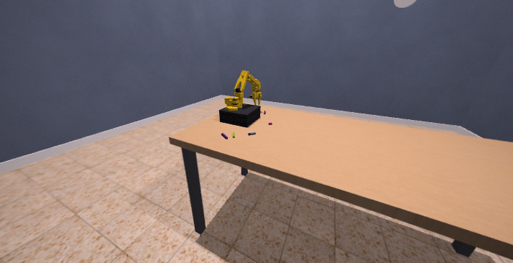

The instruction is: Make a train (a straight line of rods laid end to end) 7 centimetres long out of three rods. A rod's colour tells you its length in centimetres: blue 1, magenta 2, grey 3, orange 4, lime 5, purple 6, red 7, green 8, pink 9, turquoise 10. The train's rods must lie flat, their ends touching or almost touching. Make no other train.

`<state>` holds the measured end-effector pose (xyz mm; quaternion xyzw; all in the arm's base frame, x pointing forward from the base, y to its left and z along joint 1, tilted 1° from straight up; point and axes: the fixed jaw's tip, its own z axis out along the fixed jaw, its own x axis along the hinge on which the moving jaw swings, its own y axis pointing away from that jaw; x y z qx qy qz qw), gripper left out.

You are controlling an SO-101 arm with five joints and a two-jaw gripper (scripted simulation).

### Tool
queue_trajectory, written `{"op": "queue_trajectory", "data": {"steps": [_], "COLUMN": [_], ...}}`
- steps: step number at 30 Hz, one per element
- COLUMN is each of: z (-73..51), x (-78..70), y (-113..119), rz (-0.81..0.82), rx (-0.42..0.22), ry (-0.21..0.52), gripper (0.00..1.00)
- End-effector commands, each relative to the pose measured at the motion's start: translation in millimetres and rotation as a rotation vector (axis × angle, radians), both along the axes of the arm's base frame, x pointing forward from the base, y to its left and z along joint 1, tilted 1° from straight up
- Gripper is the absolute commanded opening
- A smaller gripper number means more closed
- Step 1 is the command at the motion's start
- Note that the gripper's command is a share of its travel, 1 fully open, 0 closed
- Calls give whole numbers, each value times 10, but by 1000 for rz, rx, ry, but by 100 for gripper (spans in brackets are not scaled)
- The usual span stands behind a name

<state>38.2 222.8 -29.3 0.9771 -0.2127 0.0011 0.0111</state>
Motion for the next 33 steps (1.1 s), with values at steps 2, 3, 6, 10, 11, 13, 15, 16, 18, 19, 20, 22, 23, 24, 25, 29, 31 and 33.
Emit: {"op": "queue_trajectory", "data": {"steps": [2, 3, 6, 10, 11, 13, 15, 16, 18, 19, 20, 22, 23, 24, 25, 29, 31, 33], "z": [-27, -27, -30, -48, -56, -76, -88, -88, -116, -132, -149, -186, -206, -226, -246, -330, -370, -370], "x": [-29, -29, -29, -29, -29, -29, -29, -29, -29, -29, -29, -29, -29, -29, -29, -30, -31, -31], "y": [-20, -20, -19, -18, -17, -16, -15, -15, -14, -13, -13, -12, -12, -12, -13, -16, -19, -19], "rz": [0, 0, 0, 0, 0, 0, 0, 0, 0, 0, 0, 0, 0, 0, 0, 0, 0, 0], "rx": [-21, -21, -21, -21, -21, -21, -21, -21, -21, -21, -21, -21, -21, -21, -21, -21, -21, -21], "ry": [5, 5, 5, 5, 5, 5, 5, 5, 5, 5, 5, 5, 5, 5, 5, 5, 5, 5], "gripper": [19, 19, 19, 19, 19, 19, 19, 19, 19, 19, 19, 19, 19, 19, 19, 19, 19, 19]}}
